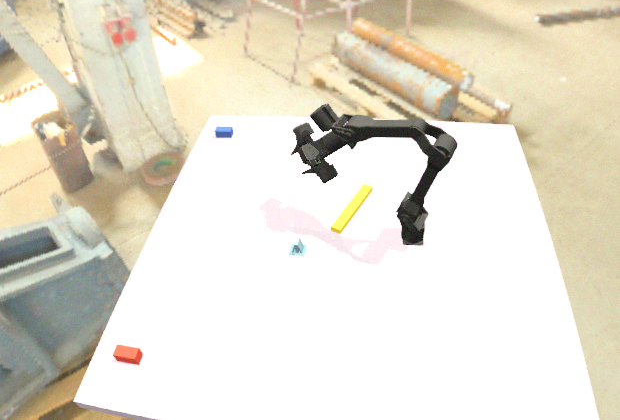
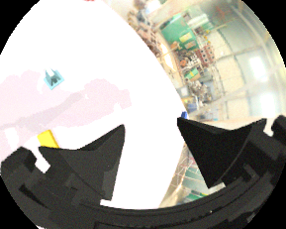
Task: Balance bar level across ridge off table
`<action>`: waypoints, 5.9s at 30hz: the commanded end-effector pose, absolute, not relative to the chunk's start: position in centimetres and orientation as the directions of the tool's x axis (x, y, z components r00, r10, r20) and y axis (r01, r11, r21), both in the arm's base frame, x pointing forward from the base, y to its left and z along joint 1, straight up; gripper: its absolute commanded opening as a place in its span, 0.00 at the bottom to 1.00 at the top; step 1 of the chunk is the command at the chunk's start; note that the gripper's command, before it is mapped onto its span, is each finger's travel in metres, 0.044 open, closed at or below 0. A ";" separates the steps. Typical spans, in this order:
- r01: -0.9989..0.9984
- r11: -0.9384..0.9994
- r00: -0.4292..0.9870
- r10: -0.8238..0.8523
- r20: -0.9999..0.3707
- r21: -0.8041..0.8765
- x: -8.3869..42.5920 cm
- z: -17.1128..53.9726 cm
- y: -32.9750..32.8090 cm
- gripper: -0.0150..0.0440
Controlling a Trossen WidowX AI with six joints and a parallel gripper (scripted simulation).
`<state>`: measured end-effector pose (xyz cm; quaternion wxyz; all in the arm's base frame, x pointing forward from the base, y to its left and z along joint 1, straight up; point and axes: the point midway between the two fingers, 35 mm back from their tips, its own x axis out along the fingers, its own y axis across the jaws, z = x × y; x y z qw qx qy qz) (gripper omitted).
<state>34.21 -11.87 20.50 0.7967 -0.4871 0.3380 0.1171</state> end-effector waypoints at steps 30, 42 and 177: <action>-0.914 0.405 0.019 -0.007 -1.000 -0.020 20.8 11.2 -8.4 0.79; -0.914 0.405 0.018 -0.007 -1.000 -0.020 20.9 7.1 -8.4 0.79; -0.395 0.919 0.028 0.001 -1.000 -0.011 32.5 15.5 0.6 0.25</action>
